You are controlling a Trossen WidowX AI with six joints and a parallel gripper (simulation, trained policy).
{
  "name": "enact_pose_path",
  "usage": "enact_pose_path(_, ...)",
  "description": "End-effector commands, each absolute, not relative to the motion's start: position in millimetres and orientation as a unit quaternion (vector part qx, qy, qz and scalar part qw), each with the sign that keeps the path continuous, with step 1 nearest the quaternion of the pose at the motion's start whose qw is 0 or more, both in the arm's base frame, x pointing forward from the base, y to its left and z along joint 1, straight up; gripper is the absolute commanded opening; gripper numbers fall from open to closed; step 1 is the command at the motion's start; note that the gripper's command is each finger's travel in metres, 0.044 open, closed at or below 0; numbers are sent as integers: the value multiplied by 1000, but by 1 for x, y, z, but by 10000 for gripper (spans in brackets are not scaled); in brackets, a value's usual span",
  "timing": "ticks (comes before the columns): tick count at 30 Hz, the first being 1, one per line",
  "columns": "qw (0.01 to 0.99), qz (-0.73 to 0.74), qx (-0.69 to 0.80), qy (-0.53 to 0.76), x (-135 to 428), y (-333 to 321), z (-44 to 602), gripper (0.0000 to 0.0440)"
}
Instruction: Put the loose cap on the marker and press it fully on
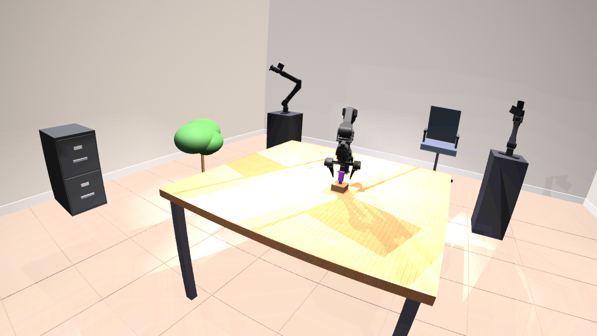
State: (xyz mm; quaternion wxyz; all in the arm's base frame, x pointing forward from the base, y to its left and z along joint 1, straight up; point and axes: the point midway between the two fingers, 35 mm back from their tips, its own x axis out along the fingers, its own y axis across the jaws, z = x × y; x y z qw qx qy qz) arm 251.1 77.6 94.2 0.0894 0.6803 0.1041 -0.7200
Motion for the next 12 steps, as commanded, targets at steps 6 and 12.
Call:
enact_pose_path(6, 82, -686, 713, 122, 257, 84, 122, 440)
enact_pose_path(12, 76, -669, 728, 127, 259, 85, 142, 440)
